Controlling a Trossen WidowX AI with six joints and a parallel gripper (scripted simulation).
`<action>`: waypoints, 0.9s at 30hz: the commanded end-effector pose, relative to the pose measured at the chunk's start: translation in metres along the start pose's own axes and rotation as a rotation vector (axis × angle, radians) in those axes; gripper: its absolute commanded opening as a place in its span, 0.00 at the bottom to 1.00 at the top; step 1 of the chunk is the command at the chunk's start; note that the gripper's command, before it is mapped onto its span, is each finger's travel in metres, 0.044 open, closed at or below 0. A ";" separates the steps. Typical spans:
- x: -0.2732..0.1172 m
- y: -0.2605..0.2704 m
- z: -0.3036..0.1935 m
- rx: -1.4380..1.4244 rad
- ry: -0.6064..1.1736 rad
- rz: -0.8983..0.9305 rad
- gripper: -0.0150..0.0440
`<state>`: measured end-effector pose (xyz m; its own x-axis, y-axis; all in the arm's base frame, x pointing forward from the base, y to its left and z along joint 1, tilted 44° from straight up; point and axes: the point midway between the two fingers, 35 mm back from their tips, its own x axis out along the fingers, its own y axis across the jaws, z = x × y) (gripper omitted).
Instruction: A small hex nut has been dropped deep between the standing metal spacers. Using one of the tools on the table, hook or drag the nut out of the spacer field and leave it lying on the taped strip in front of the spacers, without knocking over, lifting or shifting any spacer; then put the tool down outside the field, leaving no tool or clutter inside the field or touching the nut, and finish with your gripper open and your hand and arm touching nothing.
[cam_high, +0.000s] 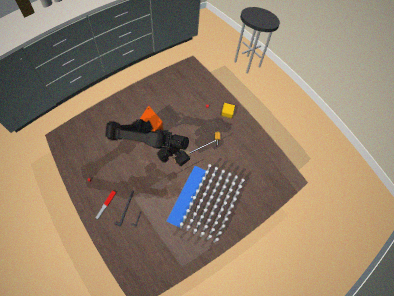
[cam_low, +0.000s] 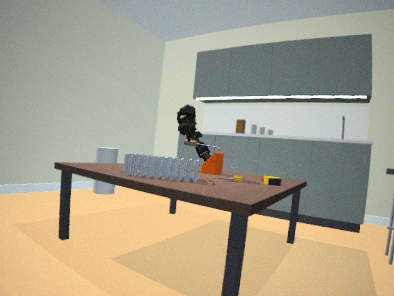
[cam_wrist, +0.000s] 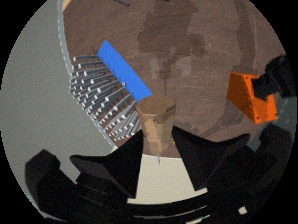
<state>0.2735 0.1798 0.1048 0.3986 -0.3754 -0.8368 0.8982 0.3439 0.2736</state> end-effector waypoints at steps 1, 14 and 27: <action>0.000 -0.001 -0.020 -0.093 0.024 -0.025 0.25; 0.008 -0.013 -0.091 -0.346 0.109 -0.093 0.25; 0.014 -0.036 -0.159 -0.669 0.200 -0.187 0.25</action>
<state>0.2224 0.2883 0.0136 0.1748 -0.3443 -0.9224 0.6584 0.7375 -0.1505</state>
